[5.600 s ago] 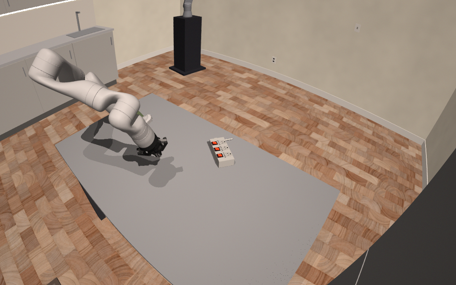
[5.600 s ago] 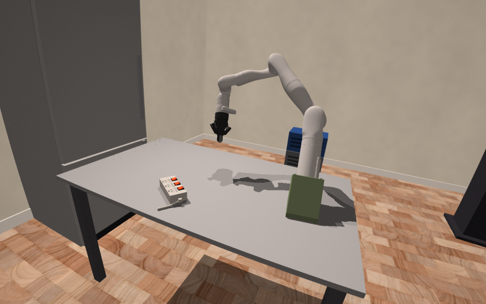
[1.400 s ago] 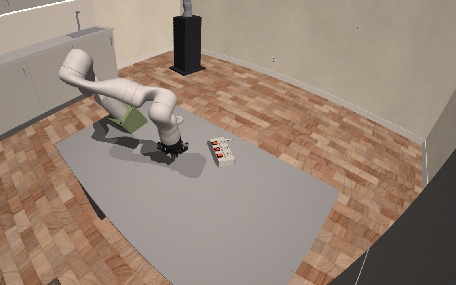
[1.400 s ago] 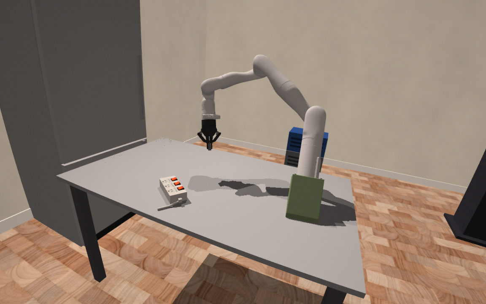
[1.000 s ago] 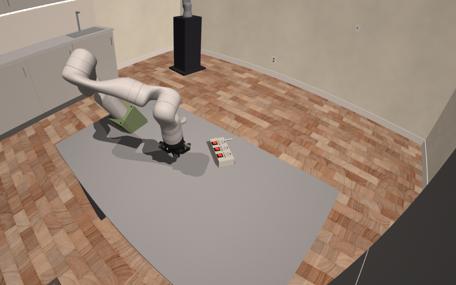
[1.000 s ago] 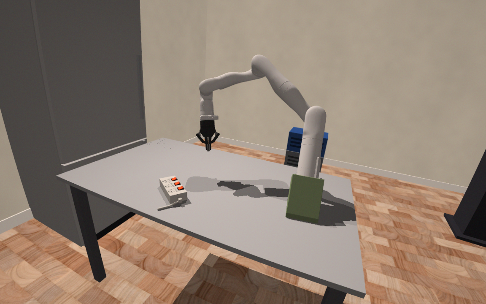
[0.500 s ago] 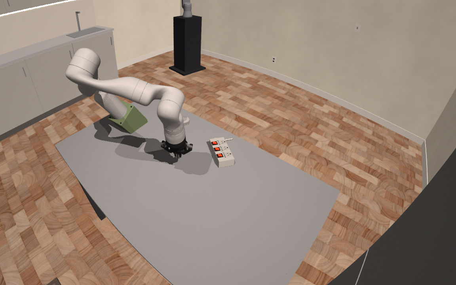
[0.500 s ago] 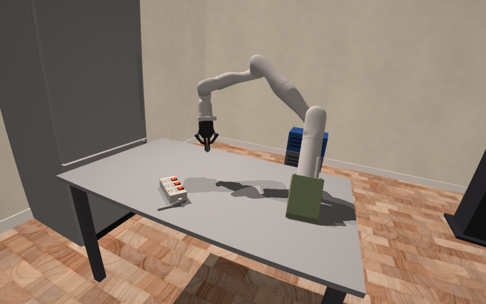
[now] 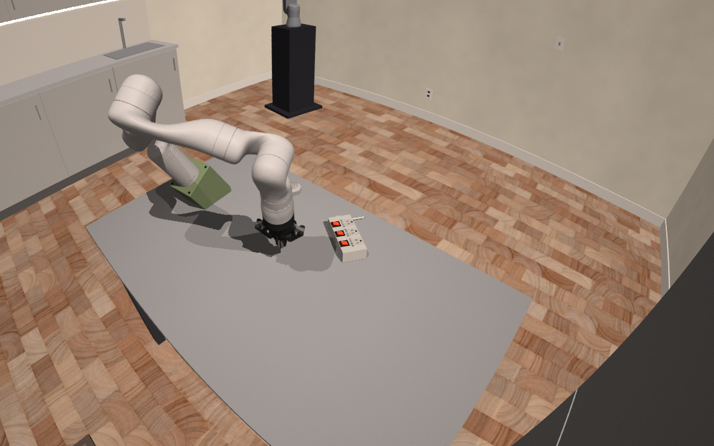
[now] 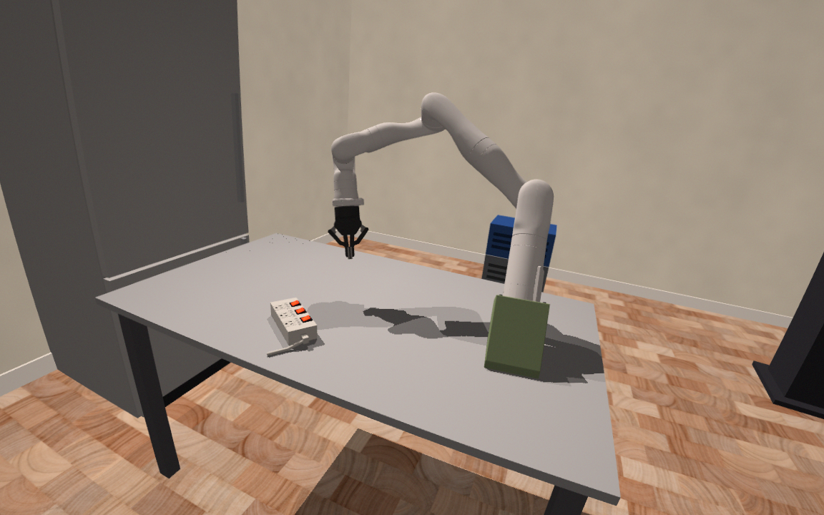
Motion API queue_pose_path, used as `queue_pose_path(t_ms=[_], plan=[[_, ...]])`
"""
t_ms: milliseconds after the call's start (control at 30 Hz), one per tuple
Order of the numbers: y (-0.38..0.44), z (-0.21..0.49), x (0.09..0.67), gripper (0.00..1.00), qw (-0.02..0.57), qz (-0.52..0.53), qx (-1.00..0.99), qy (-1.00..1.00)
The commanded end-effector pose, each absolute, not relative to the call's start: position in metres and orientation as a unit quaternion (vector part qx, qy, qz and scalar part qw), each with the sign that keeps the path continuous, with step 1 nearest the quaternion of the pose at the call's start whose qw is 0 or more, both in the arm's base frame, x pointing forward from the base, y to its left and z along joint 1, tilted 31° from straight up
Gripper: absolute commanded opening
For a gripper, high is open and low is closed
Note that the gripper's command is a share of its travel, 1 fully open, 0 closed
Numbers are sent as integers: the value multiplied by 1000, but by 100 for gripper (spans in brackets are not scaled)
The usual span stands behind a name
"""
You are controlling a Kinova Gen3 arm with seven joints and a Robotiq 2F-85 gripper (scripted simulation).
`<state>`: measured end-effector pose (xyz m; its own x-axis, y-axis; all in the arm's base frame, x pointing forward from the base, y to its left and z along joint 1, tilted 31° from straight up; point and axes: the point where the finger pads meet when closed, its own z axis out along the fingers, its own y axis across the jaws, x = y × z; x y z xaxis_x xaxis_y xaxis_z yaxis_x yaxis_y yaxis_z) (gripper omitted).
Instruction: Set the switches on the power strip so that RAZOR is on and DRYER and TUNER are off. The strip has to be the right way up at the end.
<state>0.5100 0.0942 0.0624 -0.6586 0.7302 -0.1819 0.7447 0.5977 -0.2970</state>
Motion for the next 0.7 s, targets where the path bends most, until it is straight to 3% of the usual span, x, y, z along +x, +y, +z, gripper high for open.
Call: queue_pose_path(t_ms=[0,667], plan=[[99,60,510,0,22,-178,411,894],[105,54,512,0,33,-186,428,884]])
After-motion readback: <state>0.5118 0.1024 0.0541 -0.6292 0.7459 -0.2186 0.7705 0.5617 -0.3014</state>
